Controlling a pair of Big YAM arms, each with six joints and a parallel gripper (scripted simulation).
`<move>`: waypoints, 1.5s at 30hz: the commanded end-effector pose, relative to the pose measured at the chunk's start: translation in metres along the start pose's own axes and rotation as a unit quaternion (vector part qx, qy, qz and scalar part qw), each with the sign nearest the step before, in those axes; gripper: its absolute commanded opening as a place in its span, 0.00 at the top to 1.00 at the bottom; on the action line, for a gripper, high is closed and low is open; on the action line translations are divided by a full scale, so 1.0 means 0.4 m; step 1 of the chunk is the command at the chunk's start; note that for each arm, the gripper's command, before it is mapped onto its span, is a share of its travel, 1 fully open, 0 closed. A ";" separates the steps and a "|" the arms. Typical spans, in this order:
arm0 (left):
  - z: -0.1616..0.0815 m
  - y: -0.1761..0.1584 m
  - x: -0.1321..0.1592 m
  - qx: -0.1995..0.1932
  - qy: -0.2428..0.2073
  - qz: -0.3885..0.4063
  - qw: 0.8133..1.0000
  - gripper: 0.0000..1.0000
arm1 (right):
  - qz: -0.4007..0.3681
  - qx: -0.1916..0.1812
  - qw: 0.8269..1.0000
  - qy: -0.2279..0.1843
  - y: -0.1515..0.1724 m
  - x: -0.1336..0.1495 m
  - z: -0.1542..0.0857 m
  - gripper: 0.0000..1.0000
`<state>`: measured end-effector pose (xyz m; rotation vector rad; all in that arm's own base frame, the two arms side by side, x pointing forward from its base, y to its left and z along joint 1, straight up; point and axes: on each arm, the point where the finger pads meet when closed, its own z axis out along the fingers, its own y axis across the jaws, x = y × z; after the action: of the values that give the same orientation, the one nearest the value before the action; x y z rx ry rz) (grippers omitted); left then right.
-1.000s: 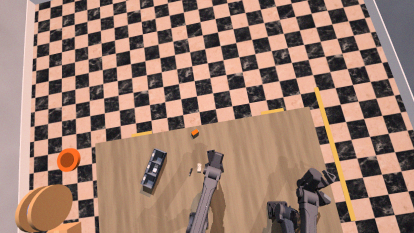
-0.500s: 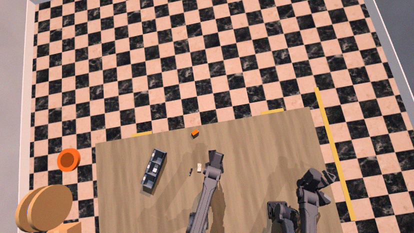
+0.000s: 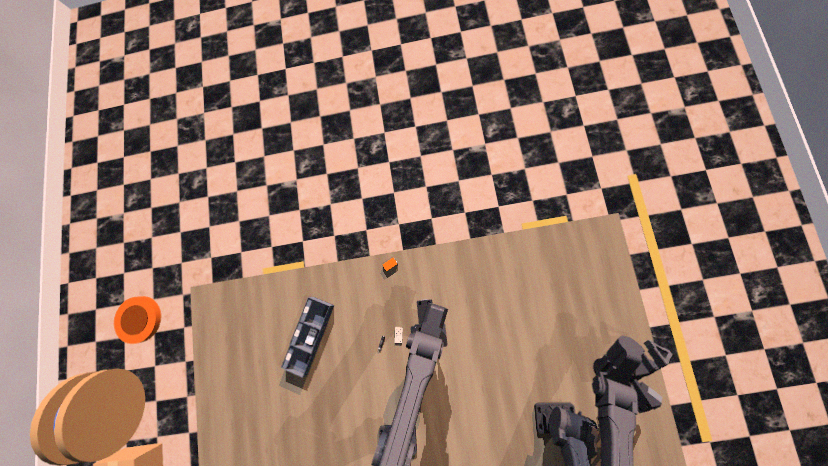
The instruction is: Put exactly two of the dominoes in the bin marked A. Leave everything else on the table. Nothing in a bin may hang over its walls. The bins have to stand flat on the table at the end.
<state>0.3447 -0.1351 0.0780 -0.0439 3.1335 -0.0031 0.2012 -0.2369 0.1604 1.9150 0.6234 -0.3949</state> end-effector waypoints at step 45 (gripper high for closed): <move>0.194 0.007 0.002 -0.001 0.004 0.001 1.000 0.61 | 0.005 0.000 1.000 -0.003 0.007 -0.006 0.002 0.00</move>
<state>0.3460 -0.1353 0.0109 -0.0440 3.1307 -0.0049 0.2012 -0.2369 0.1604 1.9150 0.6234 -0.3949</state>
